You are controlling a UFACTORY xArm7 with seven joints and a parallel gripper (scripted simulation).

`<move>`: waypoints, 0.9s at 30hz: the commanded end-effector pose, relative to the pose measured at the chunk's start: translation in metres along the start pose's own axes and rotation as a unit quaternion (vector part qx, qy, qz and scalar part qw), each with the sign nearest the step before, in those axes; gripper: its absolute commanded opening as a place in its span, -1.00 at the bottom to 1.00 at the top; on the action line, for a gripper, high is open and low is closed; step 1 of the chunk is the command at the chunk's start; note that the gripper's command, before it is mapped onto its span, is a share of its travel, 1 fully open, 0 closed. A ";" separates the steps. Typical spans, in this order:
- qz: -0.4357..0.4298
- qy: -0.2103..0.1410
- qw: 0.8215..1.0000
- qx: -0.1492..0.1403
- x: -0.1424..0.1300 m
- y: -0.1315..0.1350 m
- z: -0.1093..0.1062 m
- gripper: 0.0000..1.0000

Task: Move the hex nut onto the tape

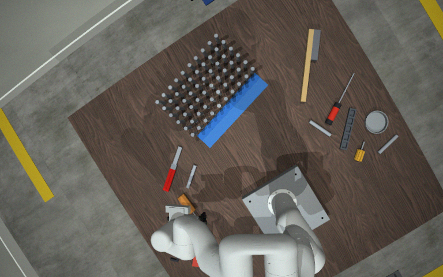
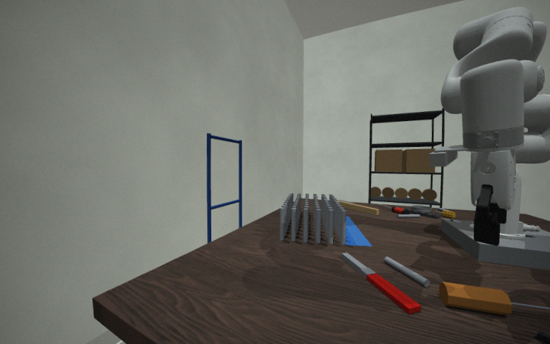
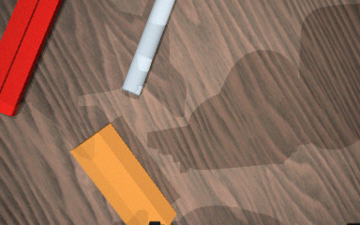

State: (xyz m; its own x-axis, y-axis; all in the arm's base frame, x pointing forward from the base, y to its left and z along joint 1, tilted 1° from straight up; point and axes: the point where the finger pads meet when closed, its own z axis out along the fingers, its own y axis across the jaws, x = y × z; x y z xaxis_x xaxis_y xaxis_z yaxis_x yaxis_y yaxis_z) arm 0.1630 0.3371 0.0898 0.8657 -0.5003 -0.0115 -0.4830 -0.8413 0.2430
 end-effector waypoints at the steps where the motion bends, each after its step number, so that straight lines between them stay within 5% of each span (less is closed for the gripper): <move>1: -0.072 -0.004 0.997 0.030 0.002 -0.013 -0.003 1.00; 16: -0.282 0.034 0.953 0.107 0.008 -0.046 -0.017 1.00; 27: -0.304 0.040 0.945 0.115 0.009 -0.050 -0.019 1.00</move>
State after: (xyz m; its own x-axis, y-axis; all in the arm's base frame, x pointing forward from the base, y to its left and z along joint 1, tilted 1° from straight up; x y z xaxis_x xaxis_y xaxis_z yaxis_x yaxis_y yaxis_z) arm 0.1967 0.3768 0.0944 0.9955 0.0942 -0.0078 0.0942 -0.9955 0.0044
